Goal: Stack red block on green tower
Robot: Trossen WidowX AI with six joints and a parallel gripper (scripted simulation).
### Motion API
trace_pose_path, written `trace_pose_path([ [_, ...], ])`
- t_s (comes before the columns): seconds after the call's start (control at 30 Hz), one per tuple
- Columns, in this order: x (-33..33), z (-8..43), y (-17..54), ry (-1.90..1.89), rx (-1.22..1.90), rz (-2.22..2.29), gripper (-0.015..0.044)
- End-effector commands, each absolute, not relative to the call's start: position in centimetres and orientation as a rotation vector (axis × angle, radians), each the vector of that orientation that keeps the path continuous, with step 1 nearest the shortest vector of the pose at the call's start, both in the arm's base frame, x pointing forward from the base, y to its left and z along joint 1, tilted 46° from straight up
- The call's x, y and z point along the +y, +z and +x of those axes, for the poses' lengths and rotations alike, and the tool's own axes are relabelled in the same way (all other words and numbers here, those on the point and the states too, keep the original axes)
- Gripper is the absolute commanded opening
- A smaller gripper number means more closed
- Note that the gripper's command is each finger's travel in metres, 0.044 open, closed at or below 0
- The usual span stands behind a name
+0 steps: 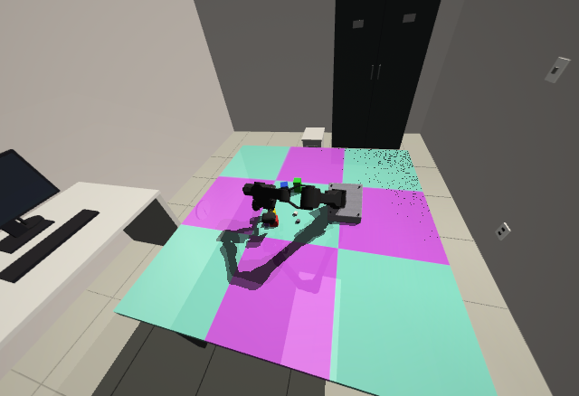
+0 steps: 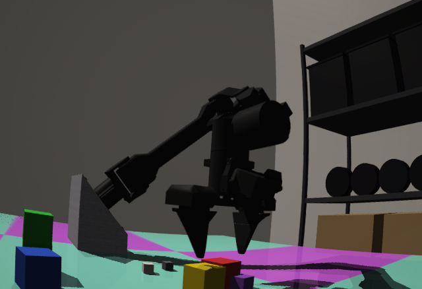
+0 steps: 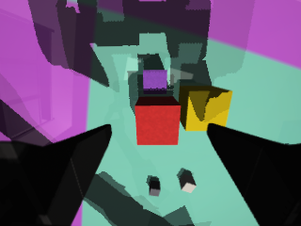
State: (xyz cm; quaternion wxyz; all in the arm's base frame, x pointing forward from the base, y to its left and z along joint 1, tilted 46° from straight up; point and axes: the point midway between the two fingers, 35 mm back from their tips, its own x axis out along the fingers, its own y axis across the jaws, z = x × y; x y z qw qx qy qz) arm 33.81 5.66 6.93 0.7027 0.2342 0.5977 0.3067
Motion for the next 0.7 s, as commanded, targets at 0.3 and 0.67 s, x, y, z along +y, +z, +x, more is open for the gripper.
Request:
trace_pose_path([
  [0.3, 7.2, 33.9, 5.4, 0.685, 1.333, 0.528, 0.044],
  [0.67, 8.6, 34.0, 4.2, 0.687, 1.332, 0.529, 0.044],
])
